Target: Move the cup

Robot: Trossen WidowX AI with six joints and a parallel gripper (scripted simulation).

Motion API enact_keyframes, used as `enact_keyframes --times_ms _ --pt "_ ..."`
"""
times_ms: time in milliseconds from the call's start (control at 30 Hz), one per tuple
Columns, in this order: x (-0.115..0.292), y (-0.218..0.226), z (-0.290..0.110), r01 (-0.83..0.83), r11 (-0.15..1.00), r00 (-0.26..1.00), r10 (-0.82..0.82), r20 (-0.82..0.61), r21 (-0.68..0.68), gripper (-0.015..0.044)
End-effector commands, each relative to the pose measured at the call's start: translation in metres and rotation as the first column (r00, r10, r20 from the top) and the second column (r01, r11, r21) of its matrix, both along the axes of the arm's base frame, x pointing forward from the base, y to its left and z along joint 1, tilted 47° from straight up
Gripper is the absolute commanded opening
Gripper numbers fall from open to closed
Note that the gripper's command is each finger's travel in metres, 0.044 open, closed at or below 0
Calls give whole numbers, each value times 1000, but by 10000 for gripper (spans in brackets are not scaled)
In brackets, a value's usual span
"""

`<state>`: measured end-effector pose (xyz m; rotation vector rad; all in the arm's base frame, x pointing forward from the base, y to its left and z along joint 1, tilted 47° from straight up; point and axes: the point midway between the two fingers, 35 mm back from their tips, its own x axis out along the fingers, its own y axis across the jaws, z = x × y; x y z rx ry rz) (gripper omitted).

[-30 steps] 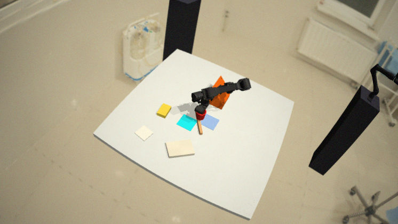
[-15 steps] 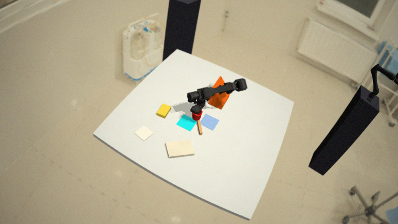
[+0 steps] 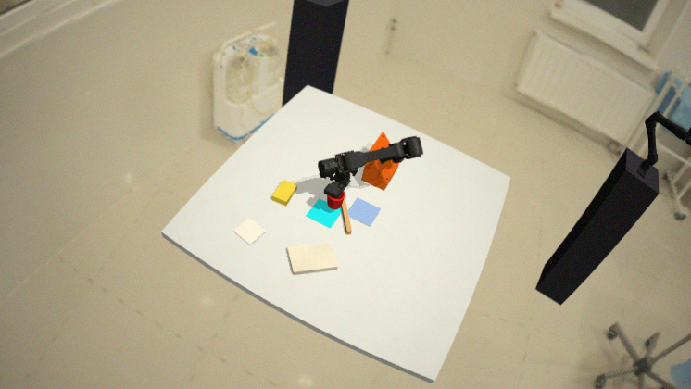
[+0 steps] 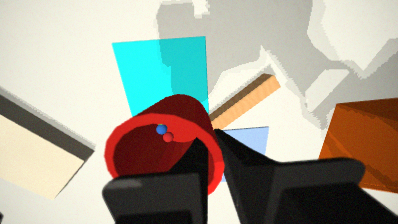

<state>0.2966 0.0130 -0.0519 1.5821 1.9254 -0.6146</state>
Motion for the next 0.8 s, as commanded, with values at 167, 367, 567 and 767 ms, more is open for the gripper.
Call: enact_keyframes --times_ms 167,367,567,767 --pt "11 -8 -9 -5 1000 1000 5 5 -5 0" --pt "18 -12 -14 -5 1000 1000 5 5 -6 0" --pt "20 -12 -18 -5 1000 1000 5 6 -6 0" --pt "19 -5 -26 -5 1000 1000 5 6 -5 0"
